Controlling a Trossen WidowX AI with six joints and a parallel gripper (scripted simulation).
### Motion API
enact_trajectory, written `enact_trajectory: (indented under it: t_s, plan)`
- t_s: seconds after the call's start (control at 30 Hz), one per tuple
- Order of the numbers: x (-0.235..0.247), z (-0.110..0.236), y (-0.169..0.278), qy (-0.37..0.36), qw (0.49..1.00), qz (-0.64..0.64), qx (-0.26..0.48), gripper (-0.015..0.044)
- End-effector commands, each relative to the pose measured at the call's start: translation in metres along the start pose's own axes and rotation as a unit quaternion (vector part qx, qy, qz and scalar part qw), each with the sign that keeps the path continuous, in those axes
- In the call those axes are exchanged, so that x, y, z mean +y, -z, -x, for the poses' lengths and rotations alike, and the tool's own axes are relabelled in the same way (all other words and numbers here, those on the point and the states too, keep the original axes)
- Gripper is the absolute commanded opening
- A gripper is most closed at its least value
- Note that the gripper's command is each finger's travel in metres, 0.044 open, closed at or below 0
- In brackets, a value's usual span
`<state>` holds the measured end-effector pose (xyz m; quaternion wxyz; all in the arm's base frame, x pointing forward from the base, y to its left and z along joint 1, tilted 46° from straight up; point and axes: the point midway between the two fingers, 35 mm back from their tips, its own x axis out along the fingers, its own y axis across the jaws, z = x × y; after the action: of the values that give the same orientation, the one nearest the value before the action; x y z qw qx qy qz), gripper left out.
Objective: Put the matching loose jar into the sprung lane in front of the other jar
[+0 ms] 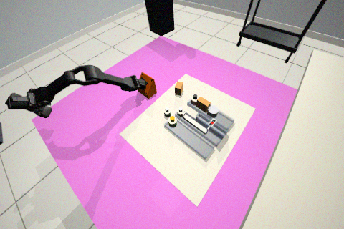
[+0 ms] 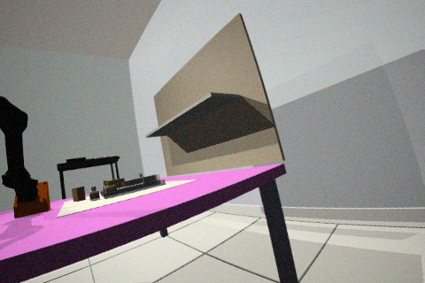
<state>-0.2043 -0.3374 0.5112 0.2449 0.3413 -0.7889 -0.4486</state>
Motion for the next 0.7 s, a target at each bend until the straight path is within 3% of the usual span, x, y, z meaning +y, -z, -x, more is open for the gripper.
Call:
enact_trajectory:
  t_s: [0.0,0.3,0.67]
  plan:
    - [-0.033,0.014,0.038,0.043,0.996,0.066,0.046,0.0440]
    - [-0.100,0.053,0.106,0.114,0.963,0.192,0.150,0.0440]
    - [-0.185,0.152,0.185,0.159,0.852,0.376,0.329,0.0440]
